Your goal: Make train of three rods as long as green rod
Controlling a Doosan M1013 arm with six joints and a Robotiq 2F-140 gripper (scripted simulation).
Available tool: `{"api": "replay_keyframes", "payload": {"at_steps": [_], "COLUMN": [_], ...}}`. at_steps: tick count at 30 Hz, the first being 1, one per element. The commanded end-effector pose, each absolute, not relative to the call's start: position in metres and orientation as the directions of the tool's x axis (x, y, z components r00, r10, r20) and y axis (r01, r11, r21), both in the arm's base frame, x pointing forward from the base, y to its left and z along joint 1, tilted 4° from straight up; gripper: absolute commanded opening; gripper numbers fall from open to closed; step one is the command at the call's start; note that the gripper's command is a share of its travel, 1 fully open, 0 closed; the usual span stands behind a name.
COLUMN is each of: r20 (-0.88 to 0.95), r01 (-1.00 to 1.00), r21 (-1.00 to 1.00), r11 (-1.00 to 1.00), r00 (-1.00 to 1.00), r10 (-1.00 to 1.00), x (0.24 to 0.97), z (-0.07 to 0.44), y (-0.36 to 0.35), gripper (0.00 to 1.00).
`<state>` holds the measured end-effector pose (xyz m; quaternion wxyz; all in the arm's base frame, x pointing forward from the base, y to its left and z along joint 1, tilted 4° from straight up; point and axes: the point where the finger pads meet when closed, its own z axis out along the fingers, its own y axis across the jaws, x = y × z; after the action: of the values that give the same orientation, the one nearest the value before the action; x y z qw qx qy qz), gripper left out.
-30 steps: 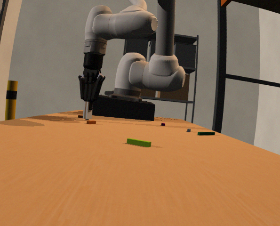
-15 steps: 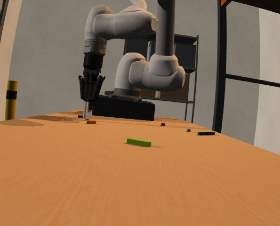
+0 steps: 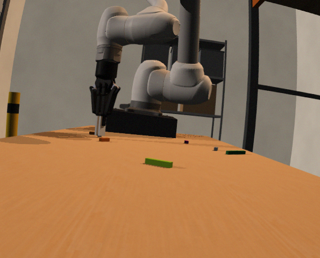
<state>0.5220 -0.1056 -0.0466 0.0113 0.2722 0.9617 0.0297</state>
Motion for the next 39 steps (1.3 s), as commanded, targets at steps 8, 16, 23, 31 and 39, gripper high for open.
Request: {"api": "replay_keyframes", "payload": {"at_steps": [8, 16, 23, 31, 39], "r20": [-0.002, -0.002, -0.002, -0.002, -0.002], "r01": [0.528, 0.528, 0.528, 0.528, 0.528], "r21": [0.065, 0.065, 0.065, 0.065, 0.065], "r11": [0.847, 0.847, 0.847, 0.847, 0.847], "r00": [-0.849, -0.849, -0.849, -0.849, -0.849], "r10": [0.529, 0.529, 0.529, 0.529, 0.529], "x": [0.519, 0.519, 0.519, 0.519, 0.517], "z": [-0.050, -0.050, -0.050, -0.036, -0.007], "y": [-0.103, -0.103, -0.103, -0.104, -0.105], "gripper": [0.19, 0.23, 0.23, 0.23, 0.23]}}
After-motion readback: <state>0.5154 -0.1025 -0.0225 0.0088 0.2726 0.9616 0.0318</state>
